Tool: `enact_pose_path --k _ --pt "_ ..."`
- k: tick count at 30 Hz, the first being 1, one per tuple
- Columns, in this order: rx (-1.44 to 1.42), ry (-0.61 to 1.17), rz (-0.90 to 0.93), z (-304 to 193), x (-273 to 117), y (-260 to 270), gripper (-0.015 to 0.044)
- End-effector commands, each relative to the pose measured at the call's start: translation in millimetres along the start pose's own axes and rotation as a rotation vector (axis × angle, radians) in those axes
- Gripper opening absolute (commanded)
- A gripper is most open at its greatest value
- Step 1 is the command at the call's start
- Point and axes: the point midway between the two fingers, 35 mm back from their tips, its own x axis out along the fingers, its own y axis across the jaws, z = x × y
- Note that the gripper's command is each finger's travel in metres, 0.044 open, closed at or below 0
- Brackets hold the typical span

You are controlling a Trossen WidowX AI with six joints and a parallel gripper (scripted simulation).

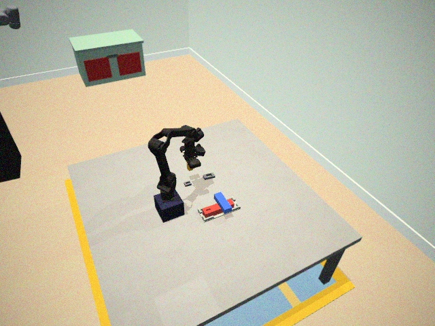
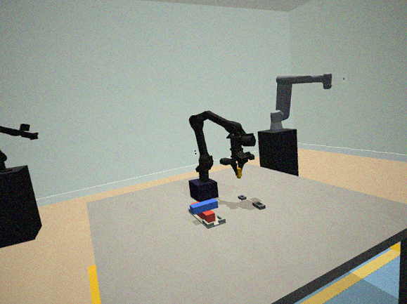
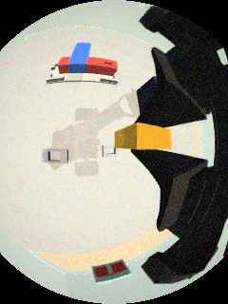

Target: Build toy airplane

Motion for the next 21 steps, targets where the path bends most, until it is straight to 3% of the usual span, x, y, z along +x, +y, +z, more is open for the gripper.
enact_pose_path --k 1,21 --pt "-0.005 0.006 -0.003 7 4 -11 0.0" --pt "-0.009 0.008 -0.019 33 16 -70 0.0"
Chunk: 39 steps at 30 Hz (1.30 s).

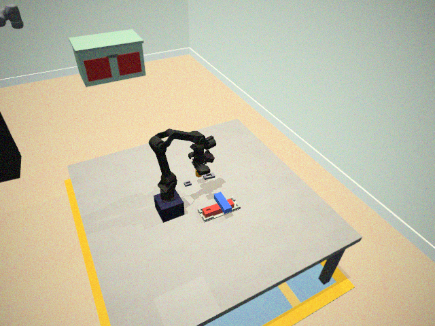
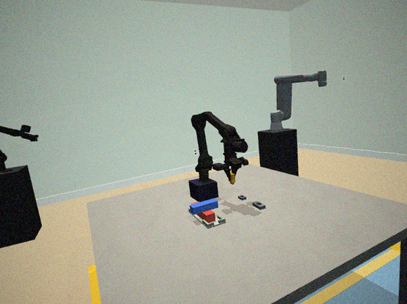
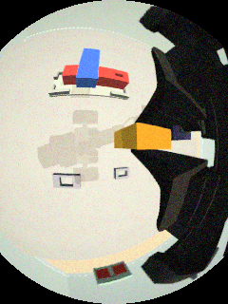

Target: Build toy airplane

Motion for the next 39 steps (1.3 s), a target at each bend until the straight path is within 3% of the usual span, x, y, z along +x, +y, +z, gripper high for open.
enact_pose_path --k 1,39 --pt "-0.003 0.006 -0.004 3 4 -13 0.0" --pt "-0.015 0.006 -0.008 2 26 -136 0.0"
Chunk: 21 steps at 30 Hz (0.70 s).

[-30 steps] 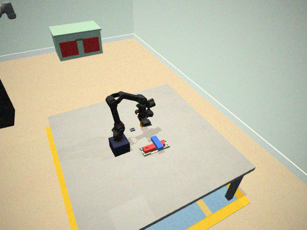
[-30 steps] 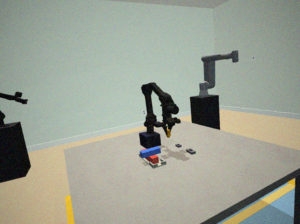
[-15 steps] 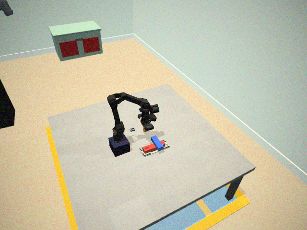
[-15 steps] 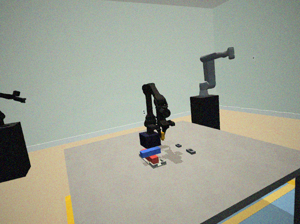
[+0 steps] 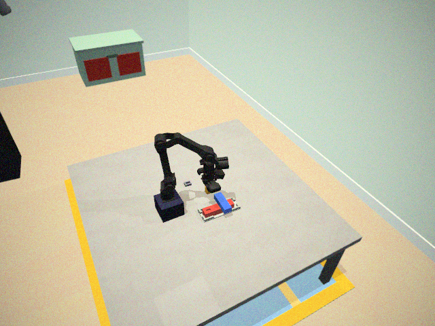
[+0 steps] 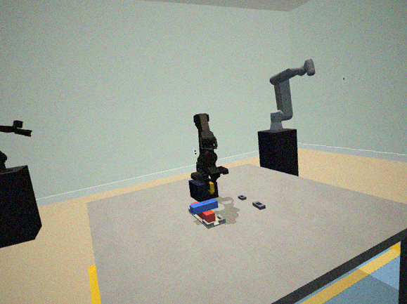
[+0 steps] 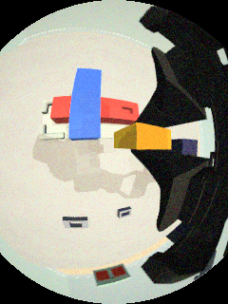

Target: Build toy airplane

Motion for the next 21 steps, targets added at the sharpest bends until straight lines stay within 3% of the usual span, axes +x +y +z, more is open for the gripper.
enact_pose_path --k 1,21 --pt "0.0 0.002 0.008 -4 4 -12 0.0" --pt "-0.016 0.0 0.013 -31 15 -67 0.0"
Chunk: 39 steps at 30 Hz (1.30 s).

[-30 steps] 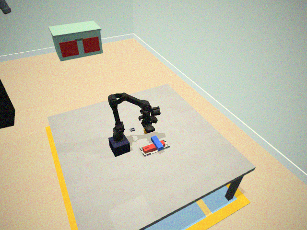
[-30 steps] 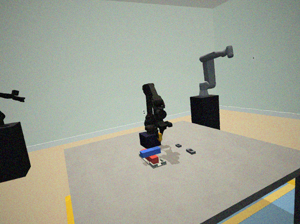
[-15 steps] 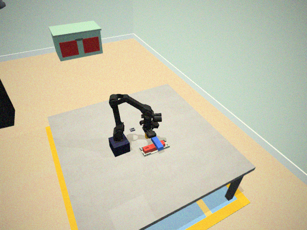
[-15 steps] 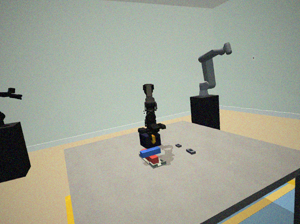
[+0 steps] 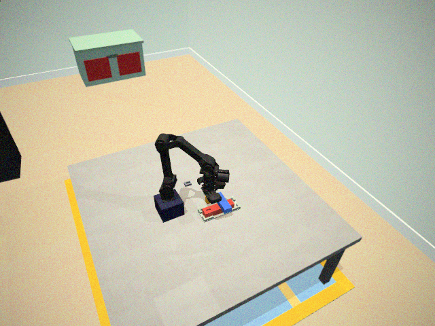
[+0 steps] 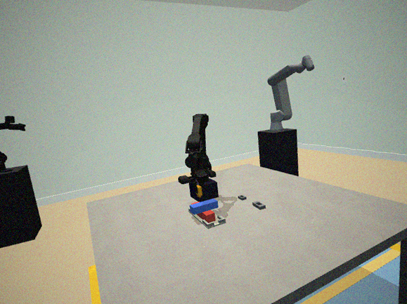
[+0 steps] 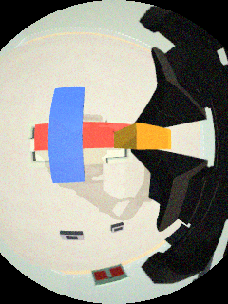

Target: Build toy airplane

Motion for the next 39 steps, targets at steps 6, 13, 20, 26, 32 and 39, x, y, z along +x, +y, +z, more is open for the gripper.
enact_pose_path --k 6,13,20,26,32,39 --pt "-0.015 0.006 0.009 -10 5 -14 0.0053" --pt "-0.015 0.006 0.009 -10 5 -14 0.0066" --pt "-0.015 0.006 0.009 -10 5 -14 0.0066" --pt "-0.015 0.006 0.009 -10 6 -14 0.0066" --pt "-0.015 0.006 0.009 -9 15 -14 0.0066" --pt "-0.015 0.006 0.009 -9 27 -14 0.0066"
